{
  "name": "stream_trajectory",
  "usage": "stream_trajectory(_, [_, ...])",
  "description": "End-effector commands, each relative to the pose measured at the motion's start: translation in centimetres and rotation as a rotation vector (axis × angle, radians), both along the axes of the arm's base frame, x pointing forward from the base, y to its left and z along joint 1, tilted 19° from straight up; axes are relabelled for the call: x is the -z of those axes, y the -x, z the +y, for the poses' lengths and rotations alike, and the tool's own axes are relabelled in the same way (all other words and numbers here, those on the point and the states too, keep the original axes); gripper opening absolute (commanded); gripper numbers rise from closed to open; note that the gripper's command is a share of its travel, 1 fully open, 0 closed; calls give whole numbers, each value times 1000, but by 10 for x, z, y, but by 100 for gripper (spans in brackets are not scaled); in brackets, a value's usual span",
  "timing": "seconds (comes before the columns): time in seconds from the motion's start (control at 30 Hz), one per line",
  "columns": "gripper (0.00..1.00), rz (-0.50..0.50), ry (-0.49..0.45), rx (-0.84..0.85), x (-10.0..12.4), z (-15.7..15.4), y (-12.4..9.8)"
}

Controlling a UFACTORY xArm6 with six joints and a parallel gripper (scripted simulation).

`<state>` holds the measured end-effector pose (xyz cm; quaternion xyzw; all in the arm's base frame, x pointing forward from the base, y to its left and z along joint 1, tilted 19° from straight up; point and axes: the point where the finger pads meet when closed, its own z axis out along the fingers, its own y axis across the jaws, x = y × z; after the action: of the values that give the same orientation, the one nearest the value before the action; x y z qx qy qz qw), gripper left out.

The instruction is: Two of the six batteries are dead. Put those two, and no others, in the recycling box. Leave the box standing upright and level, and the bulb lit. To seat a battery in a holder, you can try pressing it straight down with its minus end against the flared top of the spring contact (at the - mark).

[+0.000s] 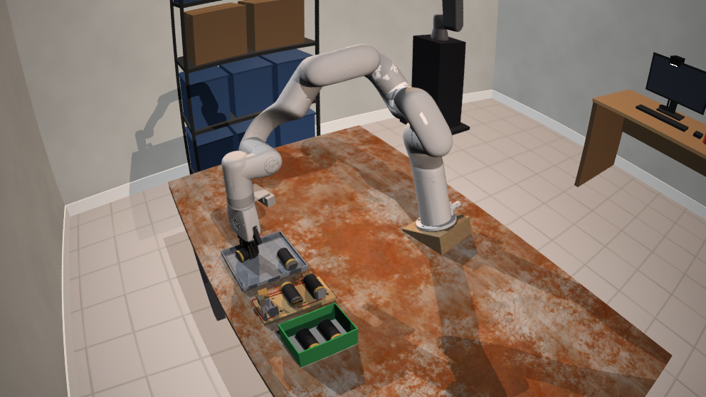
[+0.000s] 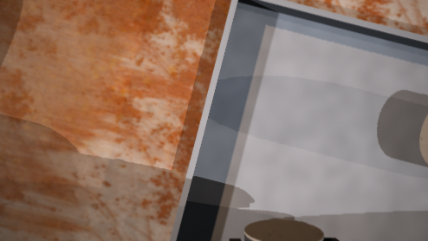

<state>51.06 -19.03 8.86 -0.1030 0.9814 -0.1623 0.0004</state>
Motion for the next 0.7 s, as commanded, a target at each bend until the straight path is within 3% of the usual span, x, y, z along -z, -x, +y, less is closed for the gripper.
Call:
stream_trajectory(0.0, [28,-4,1,-1,-2,0,-1])
stream_trajectory(0.27, [28,-4,1,-1,-6,1,-1])
stream_trajectory(0.67, [28,-4,1,-1,-44,14,0])
